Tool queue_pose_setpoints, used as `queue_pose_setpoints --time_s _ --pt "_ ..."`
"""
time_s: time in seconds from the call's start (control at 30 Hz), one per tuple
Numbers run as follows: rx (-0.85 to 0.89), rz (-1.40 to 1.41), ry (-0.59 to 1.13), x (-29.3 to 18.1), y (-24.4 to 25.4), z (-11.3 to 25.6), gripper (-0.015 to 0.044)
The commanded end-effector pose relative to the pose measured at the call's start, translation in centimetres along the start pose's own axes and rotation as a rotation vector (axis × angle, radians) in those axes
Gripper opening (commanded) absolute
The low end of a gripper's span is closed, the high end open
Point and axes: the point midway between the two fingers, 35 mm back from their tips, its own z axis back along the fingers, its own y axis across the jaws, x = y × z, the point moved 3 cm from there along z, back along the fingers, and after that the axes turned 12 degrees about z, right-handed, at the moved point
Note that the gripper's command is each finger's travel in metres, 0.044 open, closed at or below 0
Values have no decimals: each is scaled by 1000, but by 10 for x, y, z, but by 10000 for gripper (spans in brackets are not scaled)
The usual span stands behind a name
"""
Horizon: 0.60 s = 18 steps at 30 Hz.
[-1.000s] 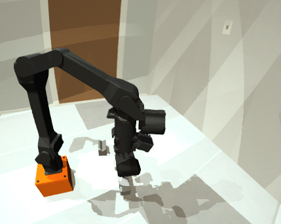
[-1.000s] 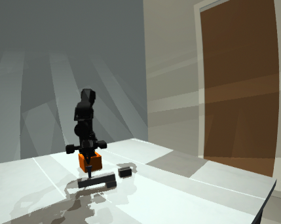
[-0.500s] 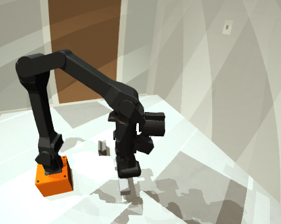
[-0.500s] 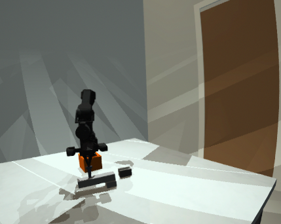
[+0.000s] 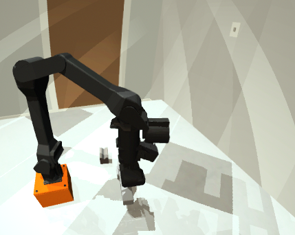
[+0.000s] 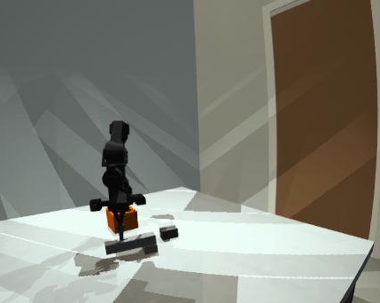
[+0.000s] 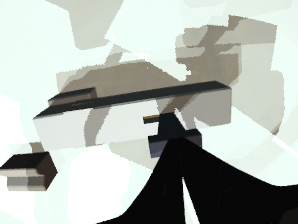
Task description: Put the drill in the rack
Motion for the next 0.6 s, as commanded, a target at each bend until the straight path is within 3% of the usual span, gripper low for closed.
queue_pose_setpoints --time_s 0.0,0.57 --pt "3 -3 16 -3 1 -8 0" --pt "4 -3 16 -8 1 -13 0"
